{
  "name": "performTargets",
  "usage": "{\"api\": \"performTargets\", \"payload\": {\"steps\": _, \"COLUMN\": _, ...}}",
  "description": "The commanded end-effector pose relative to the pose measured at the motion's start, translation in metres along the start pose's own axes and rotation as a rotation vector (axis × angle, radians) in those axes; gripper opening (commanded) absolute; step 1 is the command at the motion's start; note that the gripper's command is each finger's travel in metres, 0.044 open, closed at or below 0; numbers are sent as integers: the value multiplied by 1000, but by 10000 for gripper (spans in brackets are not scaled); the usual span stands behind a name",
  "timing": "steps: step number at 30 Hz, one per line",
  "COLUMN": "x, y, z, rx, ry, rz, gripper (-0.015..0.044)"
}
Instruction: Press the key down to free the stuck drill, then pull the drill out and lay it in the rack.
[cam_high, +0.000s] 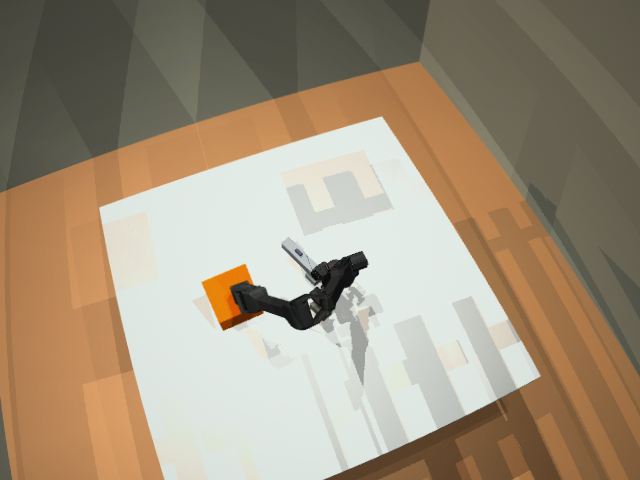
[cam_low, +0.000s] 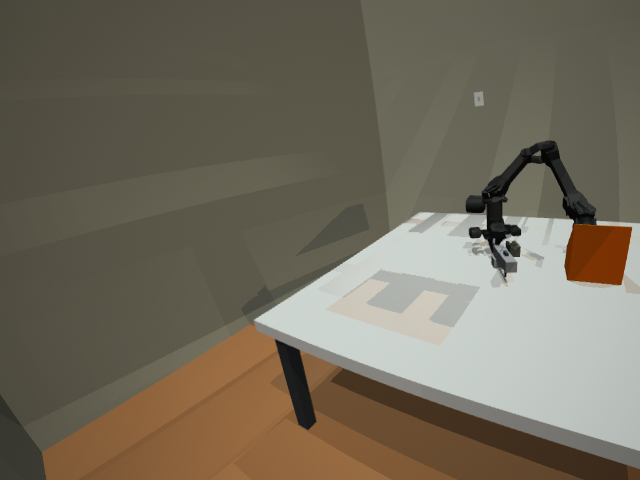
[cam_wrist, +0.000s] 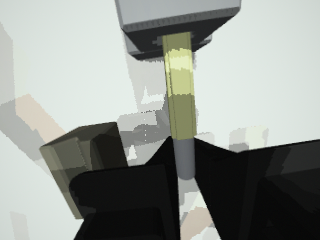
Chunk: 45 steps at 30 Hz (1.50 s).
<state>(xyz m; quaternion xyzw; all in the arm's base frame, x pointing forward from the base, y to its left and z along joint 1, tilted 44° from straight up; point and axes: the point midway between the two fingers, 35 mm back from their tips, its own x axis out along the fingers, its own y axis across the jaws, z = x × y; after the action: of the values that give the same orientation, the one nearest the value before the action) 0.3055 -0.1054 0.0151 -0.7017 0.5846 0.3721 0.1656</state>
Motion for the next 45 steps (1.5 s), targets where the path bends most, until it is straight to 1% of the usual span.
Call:
{"api": "performTargets", "payload": {"steps": 1, "x": 0, "y": 0, "z": 1, "rx": -2, "ry": 0, "rz": 0, "gripper": 79}}
{"api": "performTargets", "payload": {"steps": 15, "x": 0, "y": -1, "z": 5, "rx": 1, "ry": 7, "rz": -10, "gripper": 440}}
{"api": "performTargets", "payload": {"steps": 45, "x": 4, "y": -1, "z": 18, "rx": 1, "ry": 7, "rz": -10, "gripper": 440}}
